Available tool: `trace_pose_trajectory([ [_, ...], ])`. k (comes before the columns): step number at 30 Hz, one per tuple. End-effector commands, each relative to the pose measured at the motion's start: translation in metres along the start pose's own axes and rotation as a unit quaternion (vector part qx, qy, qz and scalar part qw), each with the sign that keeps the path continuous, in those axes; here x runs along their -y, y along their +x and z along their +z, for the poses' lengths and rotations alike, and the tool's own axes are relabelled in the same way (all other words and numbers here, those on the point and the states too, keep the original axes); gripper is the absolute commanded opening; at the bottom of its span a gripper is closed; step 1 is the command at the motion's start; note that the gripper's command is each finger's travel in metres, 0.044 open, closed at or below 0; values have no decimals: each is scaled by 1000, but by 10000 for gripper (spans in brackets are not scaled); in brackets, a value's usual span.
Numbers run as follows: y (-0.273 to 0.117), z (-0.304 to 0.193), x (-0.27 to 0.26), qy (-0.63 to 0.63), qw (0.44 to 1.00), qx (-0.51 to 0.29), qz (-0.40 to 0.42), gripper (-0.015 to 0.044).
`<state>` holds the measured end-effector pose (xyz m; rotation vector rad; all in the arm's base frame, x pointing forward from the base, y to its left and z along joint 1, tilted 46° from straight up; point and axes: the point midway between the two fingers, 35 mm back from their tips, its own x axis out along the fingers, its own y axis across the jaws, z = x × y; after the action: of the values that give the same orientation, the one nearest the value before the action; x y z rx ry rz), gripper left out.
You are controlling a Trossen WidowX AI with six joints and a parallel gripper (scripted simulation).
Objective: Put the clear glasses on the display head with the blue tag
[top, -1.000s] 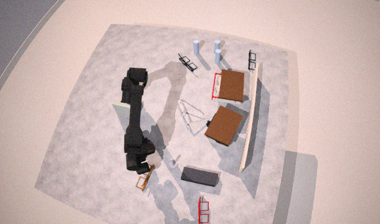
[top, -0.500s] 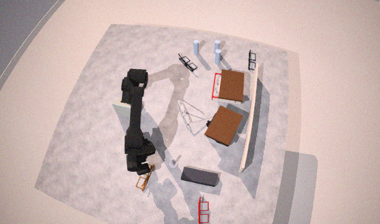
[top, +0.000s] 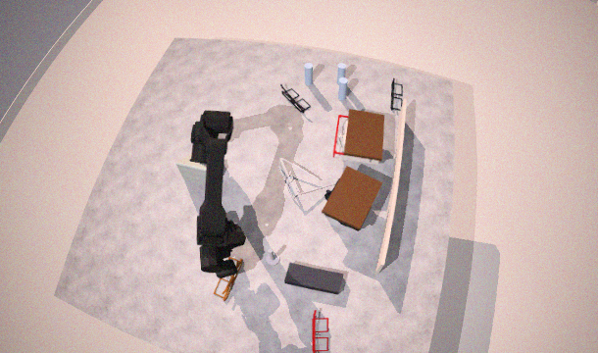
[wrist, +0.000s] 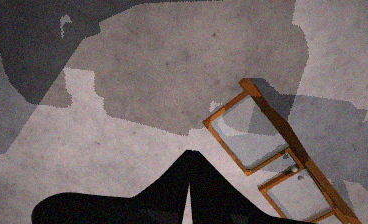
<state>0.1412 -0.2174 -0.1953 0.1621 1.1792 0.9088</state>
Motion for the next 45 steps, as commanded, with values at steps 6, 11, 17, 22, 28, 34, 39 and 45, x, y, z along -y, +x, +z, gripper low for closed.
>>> trace_pose_trajectory([
  [6, 0, 1, 5, 2, 1000, 2, -1, 0],
  [11, 0, 1, 7, 2, 1000, 2, -1, 0],
  [17, 0, 1, 10, 2, 1000, 2, -1, 0],
  [22, -1, 1, 12, 2, 1000, 2, -1, 0],
  [28, -1, 1, 15, 2, 1000, 2, -1, 0],
  [34, -1, 1, 17, 2, 1000, 2, -1, 0],
  [39, -1, 1, 19, 2, 1000, 2, -1, 0],
  [45, -1, 1, 22, 2, 1000, 2, -1, 0],
])
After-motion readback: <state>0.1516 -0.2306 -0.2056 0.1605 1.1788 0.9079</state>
